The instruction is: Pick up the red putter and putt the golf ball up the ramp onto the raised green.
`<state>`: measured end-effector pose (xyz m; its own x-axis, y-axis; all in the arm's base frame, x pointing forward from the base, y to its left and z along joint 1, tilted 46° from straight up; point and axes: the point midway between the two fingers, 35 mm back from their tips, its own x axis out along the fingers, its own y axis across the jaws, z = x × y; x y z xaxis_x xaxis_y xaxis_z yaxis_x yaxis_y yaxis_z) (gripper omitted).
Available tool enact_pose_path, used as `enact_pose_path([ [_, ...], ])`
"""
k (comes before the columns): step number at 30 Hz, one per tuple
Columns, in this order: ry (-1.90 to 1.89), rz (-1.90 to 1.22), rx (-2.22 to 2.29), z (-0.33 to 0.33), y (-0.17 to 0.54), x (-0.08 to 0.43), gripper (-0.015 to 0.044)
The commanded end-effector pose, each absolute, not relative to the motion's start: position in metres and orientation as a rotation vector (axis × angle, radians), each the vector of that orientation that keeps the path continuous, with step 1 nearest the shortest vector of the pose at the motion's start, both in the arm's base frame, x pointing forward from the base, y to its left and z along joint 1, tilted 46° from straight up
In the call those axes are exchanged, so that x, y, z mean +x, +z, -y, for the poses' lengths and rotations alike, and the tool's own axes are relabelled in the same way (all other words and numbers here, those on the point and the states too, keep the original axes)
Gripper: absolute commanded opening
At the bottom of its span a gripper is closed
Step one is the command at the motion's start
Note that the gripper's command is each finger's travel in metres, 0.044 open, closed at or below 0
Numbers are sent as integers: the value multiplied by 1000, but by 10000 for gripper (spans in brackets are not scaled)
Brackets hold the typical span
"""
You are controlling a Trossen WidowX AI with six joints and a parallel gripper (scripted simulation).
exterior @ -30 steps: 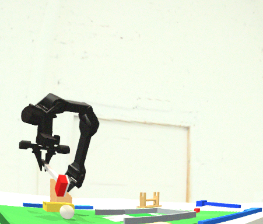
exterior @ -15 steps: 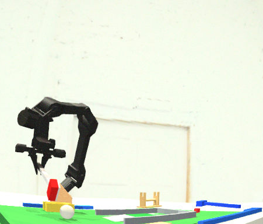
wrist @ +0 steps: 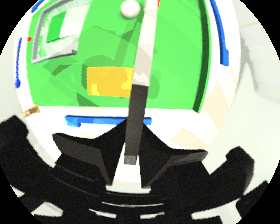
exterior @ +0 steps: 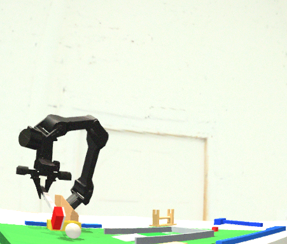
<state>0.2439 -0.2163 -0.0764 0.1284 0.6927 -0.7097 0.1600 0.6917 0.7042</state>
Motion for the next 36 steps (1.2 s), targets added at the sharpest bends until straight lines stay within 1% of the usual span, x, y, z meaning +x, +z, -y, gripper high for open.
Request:
enact_pose_path([
  [1, 446, -1412, 772, 210, -81, 246, 0],
  [12, 447, -1412, 772, 200, -92, 247, 0],
  [22, 451, -1420, 763, 203, -90, 247, 0],
  [31, 445, -1412, 770, 220, -112, 243, 0],
  [36, 445, -1412, 770, 221, -113, 242, 0],
])
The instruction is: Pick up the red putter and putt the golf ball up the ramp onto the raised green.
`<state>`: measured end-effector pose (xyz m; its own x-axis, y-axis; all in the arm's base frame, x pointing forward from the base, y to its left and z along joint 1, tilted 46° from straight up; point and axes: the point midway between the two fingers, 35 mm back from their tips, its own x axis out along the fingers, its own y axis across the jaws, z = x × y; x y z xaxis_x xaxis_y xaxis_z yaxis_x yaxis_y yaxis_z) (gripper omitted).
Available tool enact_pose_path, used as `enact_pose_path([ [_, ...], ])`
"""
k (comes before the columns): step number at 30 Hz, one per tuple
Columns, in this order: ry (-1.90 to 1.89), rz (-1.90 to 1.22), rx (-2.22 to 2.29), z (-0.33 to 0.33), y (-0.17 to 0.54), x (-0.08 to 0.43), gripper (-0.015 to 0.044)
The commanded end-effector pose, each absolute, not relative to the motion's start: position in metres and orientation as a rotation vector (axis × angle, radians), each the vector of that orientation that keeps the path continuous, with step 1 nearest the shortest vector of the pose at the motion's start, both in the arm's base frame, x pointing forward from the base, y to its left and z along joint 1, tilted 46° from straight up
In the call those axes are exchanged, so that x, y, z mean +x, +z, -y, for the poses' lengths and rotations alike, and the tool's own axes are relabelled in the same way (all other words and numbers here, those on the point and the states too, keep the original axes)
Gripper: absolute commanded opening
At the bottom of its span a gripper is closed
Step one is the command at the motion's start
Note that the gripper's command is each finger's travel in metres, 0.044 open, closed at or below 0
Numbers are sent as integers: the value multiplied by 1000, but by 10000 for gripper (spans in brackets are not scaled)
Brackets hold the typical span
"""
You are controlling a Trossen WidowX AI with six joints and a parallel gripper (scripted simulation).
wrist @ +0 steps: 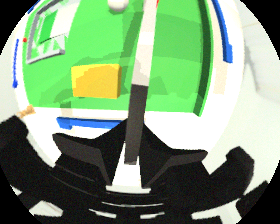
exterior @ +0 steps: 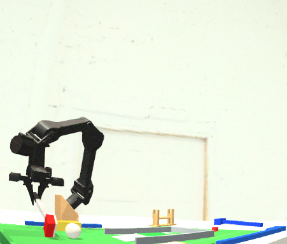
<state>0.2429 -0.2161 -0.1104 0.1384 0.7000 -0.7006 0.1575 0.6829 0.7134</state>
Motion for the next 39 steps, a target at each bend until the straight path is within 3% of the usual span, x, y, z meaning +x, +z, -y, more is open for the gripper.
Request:
enact_pose_path([
  [1, 445, -1412, 770, 221, -113, 242, 0],
  [8, 452, -1409, 772, 212, -104, 246, 0],
  [18, 452, -1411, 778, 125, -16, 265, 0],
  [39, 450, -1413, 777, 167, 26, 257, 0],
])
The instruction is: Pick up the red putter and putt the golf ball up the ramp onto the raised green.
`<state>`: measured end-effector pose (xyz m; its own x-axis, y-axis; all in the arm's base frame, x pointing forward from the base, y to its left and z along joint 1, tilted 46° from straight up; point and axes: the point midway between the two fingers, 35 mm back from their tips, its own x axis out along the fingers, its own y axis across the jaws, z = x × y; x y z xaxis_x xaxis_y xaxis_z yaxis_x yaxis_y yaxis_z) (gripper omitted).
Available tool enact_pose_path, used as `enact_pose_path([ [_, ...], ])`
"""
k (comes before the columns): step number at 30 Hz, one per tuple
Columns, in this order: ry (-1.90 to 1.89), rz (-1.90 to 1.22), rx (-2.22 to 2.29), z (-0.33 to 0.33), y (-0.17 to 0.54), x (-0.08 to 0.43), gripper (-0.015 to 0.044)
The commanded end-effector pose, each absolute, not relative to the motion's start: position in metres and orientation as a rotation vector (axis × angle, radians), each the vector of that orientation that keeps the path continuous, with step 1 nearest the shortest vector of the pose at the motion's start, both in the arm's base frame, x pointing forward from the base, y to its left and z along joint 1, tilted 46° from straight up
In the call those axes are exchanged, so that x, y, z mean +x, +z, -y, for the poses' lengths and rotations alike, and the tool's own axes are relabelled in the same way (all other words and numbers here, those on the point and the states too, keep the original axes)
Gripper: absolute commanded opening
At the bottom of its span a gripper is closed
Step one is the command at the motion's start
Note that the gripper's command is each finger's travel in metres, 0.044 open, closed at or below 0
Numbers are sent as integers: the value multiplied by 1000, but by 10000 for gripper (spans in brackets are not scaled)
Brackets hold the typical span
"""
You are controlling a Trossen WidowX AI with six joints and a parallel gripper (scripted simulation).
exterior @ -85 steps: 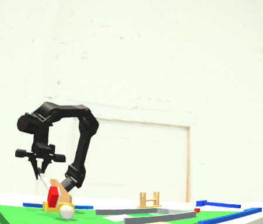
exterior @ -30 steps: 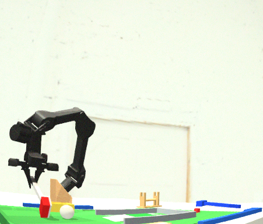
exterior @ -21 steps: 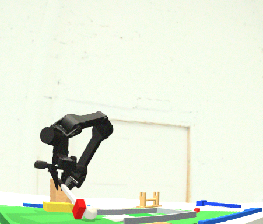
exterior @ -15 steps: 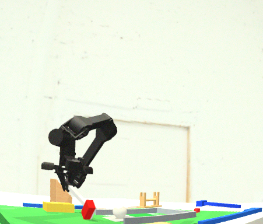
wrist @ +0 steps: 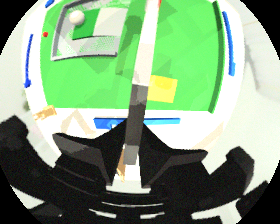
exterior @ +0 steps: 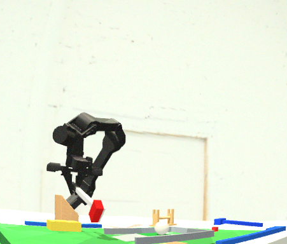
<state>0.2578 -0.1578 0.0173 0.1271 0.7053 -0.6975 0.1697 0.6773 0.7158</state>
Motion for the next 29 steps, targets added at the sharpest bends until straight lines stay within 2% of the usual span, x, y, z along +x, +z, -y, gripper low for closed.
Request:
enact_pose_path([
  [1, 450, -1413, 777, 167, 26, 257, 0],
  [29, 453, -1419, 784, 160, 19, 257, 0],
])
